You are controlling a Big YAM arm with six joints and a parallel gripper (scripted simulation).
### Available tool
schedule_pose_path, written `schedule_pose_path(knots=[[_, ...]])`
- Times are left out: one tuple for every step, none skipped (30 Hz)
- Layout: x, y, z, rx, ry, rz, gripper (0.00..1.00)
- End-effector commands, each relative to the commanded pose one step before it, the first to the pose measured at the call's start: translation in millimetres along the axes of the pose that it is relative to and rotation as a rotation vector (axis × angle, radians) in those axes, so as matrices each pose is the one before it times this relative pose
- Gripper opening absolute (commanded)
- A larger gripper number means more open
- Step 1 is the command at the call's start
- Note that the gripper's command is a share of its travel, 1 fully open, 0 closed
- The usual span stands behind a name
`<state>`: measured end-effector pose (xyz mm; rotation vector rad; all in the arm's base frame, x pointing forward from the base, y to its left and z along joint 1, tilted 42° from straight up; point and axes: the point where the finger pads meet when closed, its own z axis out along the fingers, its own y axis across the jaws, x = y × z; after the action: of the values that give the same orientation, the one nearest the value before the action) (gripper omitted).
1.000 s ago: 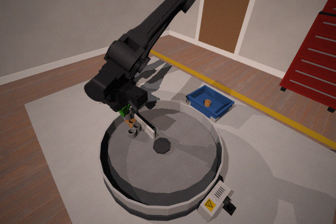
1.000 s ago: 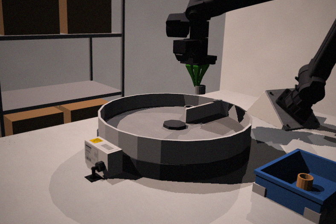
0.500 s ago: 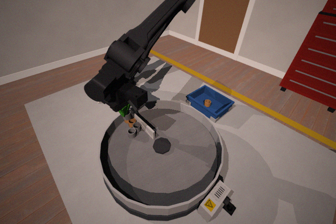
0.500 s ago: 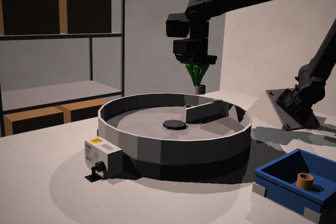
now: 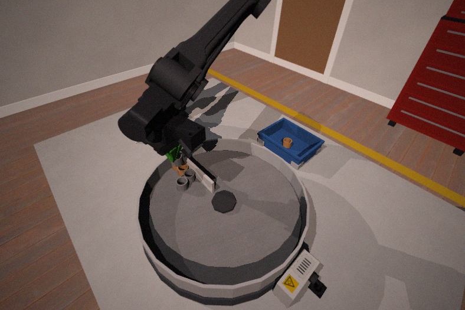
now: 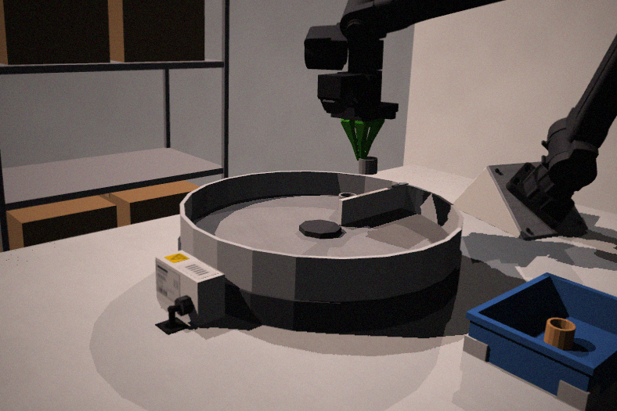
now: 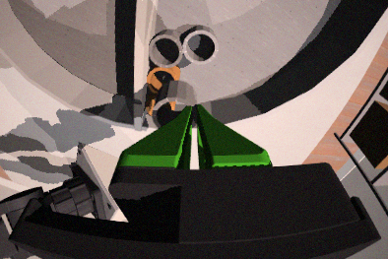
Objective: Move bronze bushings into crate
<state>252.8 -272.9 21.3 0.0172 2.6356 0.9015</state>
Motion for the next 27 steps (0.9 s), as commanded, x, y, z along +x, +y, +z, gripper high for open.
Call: schedule_pose_path(knots=[[-40.70, -9.86, -20.95, 0.04784, -0.01213, -0.03736, 0.00], [-7.57, -0.04, 2.28, -0.00543, 0.00171, 0.00368, 0.00], [-8.99, -0.20, 2.92, -0.00673, 0.00244, 0.00481, 0.00], [-11.62, 1.15, 0.31, -0.00055, -0.00023, -0.00006, 0.00], [-12.22, 1.21, 0.33, -0.00056, -0.00022, -0.00006, 0.00], [-12.42, 1.21, 0.33, -0.00055, -0.00020, -0.00006, 0.00], [-12.31, 1.21, 0.33, -0.00054, -0.00019, -0.00005, 0.00], [-11.85, 1.14, 0.31, -0.00049, -0.00016, -0.00004, 0.00], [-11.15, 1.08, 0.30, -0.00045, -0.00014, -0.00004, 0.00], [-9.97, 0.83, 0.27, 0.00049, 0.00126, -0.00004, 0.00], [-8.97, 0.78, 0.23, 0.00015, 0.00061, -0.00003, 0.00], [-7.80, 0.72, 0.19, -0.00010, 0.00016, -0.00003, 0.00], [0.00, 0.00, 0.00, 0.00000, 0.00000, 0.00000, 0.00], [0.00, 0.00, 0.00, 0.00000, 0.00000, 0.00000, 0.00], [3.36, -10.75, -12.37, 0.01521, -0.01855, 0.02875, 0.00], [-5.26, 0.56, 0.06, -0.00083, -0.00118, 0.00009, 0.00], [-3.95, 0.47, 0.05, -0.00094, -0.00130, 0.00006, 0.00], [-2.61, 0.30, 0.03, -0.00061, -0.00083, 0.00004, 0.00], [-1.46, 0.17, 0.02, -0.00031, -0.00042, 0.00002, 0.00], [-1.43, 1.17, 1.24, -0.00132, 0.00202, -0.00275, 0.00], [-1.98, 2.49, 2.75, -0.00283, 0.00464, -0.00613, 0.00], [-0.36, 0.46, 0.51, -0.00053, 0.00085, -0.00114, 0.00], [-1.03, 1.28, -1.97, 0.00338, -0.00247, -0.00338, 0.00], [-2.43, 3.06, -4.65, 0.00802, -0.00580, -0.00805, 0.00], [-0.99, 0.98, -1.68, 0.00339, -0.00248, -0.00345, 0.00], [-0.45, -0.39, -0.15, 0.00213, -0.00155, -0.00218, 0.00], [-0.05, -0.16, 0.00, 0.00061, -0.00017, -0.00046, 0.00]])
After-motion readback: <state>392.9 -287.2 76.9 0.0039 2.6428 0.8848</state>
